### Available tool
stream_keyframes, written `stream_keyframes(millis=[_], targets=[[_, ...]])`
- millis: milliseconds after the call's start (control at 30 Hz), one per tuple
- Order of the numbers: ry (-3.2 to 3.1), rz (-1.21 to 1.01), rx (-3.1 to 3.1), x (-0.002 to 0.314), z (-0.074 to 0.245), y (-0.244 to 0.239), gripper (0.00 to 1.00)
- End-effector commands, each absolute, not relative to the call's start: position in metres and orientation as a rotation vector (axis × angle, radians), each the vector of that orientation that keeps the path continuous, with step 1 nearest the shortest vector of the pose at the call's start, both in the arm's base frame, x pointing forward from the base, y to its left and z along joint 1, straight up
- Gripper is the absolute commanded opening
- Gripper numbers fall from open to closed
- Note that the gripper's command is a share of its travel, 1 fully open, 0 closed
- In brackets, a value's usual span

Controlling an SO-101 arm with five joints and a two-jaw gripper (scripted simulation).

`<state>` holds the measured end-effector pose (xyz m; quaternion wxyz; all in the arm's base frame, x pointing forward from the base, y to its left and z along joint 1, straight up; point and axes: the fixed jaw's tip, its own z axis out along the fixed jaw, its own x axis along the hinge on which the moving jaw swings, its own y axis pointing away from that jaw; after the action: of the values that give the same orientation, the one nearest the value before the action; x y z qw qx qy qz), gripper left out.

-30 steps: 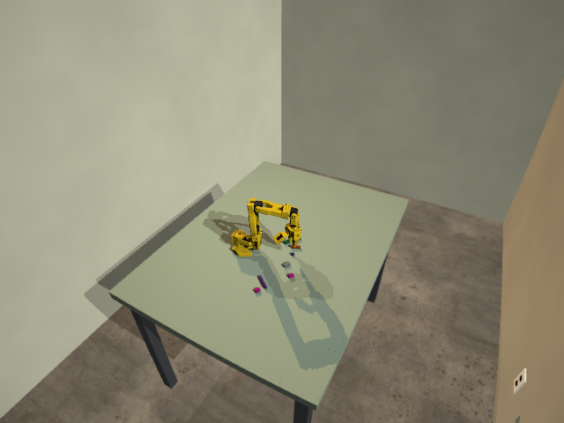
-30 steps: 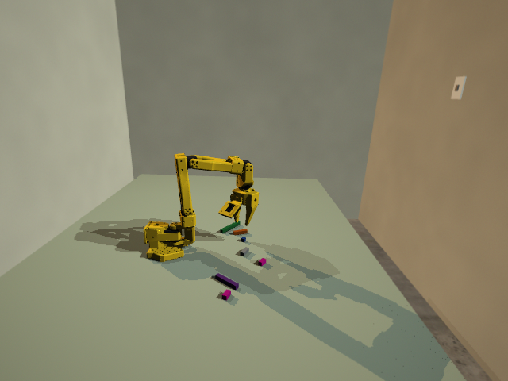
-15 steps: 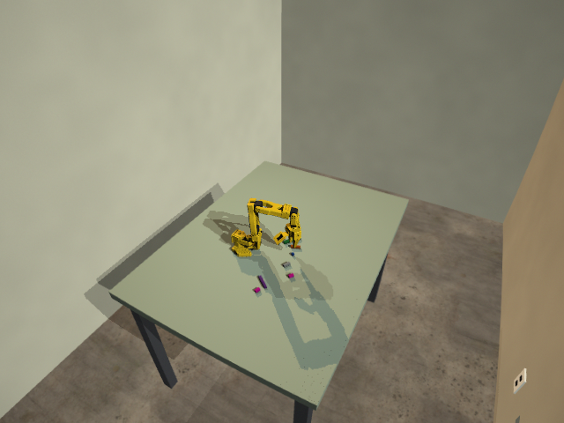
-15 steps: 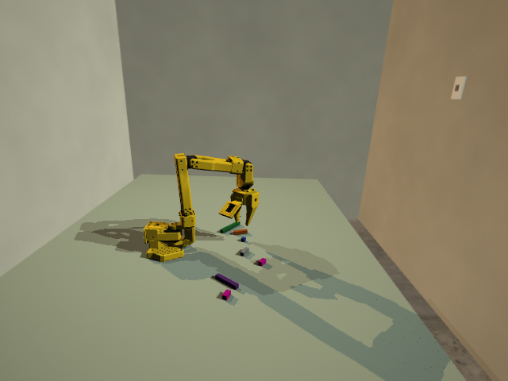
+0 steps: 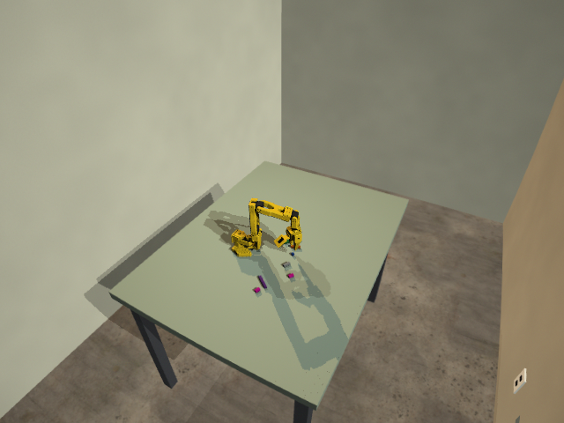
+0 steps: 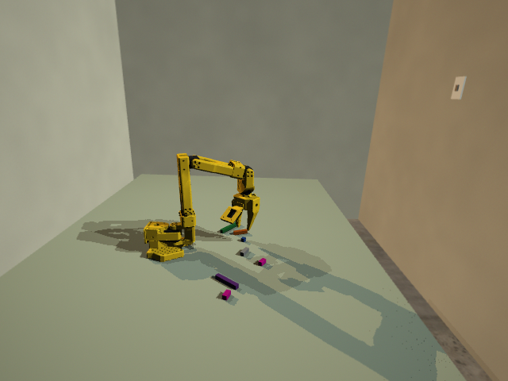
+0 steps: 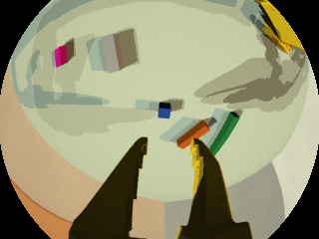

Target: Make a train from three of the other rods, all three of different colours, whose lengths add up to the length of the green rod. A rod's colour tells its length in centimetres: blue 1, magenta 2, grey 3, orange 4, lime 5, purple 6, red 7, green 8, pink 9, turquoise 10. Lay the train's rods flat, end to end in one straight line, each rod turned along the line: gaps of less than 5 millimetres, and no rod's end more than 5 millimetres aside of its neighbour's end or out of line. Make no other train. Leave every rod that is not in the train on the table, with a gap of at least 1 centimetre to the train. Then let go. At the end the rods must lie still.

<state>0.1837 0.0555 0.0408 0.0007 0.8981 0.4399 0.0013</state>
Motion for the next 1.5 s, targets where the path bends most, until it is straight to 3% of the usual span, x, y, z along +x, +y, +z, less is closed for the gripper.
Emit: stream_keyframes(millis=[0, 567, 1467], targets=[[1.39, 0.106, 2.806, 0.191, 0.041, 0.059, 0.19], [1.39, 0.106, 2.806, 0.19, 0.019, 0.059, 0.19], [1.391, 0.094, 2.807, 0.188, 0.017, 0.058, 0.19]])
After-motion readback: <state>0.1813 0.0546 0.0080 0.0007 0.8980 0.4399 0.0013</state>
